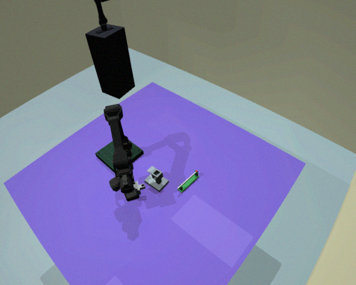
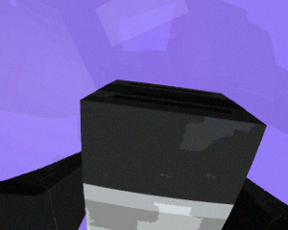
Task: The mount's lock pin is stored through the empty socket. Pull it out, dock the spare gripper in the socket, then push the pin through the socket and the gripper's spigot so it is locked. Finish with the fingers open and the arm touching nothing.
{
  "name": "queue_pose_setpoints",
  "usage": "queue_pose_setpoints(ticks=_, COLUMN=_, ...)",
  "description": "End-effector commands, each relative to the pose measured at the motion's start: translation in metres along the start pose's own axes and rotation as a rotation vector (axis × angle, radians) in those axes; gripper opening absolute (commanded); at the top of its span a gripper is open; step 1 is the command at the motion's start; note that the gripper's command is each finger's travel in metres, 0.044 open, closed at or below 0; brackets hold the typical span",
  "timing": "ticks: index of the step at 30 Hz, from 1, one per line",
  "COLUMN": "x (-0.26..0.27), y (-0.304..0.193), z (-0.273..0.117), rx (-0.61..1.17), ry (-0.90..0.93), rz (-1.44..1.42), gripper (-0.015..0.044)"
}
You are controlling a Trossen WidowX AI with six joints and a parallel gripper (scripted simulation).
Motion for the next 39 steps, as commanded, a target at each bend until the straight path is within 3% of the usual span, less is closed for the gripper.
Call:
queue_pose_setpoints(ticks=1, x=-0.002, y=-0.001, z=-0.002, rx=0.000, ry=0.006, rz=0.083, gripper=0.0000)
queue_pose_setpoints(ticks=39, x=-0.012, y=-0.006, z=-0.005, rx=0.004, ry=0.007, rz=1.015, gripper=0.0000)
Point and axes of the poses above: the point midway between the two fingers, 35 mm back from their tips, its own z axis out along the fingers, its own x axis across the jaws, y = z × x, the point moved 5 cm from there along -z, back along the fingers, and after that the axes turned 9 degrees about -z, right-handed, at the moved point
